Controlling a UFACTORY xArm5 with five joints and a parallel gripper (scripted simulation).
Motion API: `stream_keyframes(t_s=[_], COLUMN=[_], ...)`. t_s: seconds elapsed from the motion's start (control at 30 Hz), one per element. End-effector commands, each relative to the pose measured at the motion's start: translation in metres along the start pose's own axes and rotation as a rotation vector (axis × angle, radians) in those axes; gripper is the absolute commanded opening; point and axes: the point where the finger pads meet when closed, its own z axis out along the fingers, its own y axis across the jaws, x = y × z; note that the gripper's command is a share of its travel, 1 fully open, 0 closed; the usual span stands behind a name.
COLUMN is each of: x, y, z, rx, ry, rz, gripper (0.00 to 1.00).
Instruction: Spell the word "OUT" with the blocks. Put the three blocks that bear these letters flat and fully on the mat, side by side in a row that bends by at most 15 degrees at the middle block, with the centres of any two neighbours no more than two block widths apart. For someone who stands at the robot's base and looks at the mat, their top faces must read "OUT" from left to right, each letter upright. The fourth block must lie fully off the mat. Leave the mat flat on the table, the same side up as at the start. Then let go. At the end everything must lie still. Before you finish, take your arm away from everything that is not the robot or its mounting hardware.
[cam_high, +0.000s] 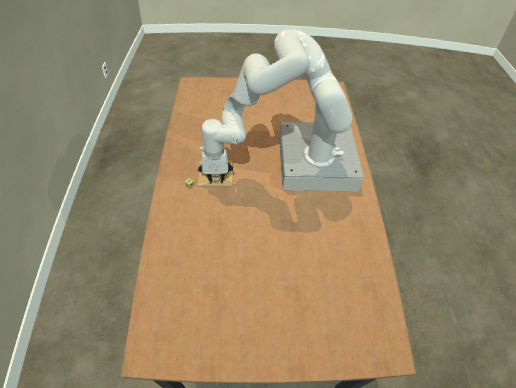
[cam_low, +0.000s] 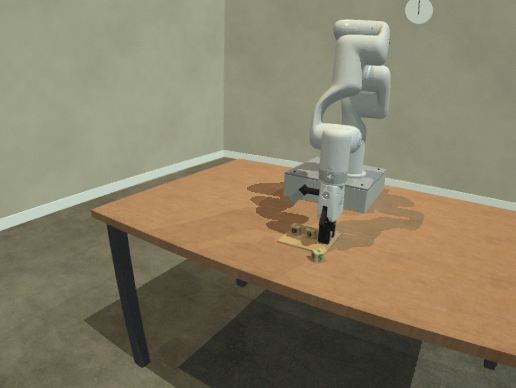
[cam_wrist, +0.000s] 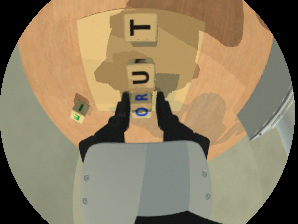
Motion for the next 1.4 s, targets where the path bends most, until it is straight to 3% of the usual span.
stream_keyframes(t_s=[0.0,0.3,0.33,1.37], x=[-0.0001,-0.0001,-0.0001,-0.0001], y=[-0.0013,-0.0013,-0.0013,-0.0013], z=[-0.0010,-0.0010,-0.0010,-0.0010], rx=[0.003,0.003,0.003,0.003], ry=[0.000,0.000,0.000,0.000], rz=[0.000,0.000,0.000,0.000], gripper=[0.42,0.42,0.21,0.21])
